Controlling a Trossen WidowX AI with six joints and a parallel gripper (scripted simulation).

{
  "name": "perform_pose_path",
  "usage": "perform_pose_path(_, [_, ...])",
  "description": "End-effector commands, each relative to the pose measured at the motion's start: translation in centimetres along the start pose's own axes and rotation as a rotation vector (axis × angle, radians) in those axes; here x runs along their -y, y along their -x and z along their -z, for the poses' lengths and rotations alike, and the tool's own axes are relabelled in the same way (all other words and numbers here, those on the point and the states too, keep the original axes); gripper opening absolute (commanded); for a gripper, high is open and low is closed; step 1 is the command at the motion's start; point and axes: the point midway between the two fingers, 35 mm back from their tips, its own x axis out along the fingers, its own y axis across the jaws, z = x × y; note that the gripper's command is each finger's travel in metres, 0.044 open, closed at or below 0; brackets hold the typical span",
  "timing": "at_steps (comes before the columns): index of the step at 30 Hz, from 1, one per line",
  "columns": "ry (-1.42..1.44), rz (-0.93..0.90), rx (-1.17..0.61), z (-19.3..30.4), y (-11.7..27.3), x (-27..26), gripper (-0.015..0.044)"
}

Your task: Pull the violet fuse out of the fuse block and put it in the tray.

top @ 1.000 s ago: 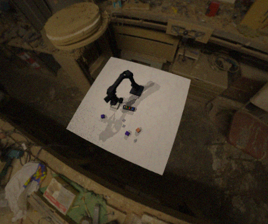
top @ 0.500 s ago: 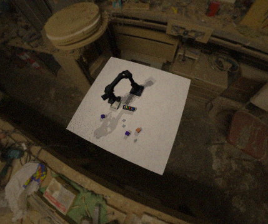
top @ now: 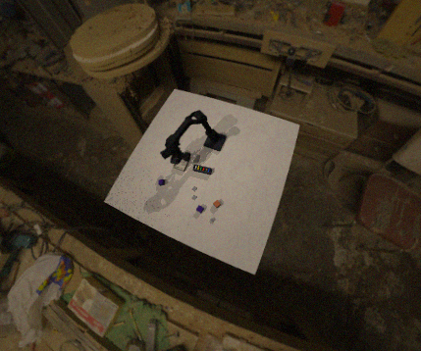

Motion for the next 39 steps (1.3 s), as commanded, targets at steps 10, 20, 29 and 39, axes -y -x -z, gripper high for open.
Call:
perform_pose_path(10, [0.000,-0.002,-0.002,0.1,-0.7,0.0,0.0131])
perform_pose_path(20, [0.003,-0.005,-0.002,0.0,1.1,0.0,0.0330])
perform_pose_path(29, [0.005,-0.008,-0.002,0.0,2.9,-0.1,0.0330])
perform_pose_path(39, [0.004,-0.005,-0.006,0.1,2.8,-0.1,0.0330])
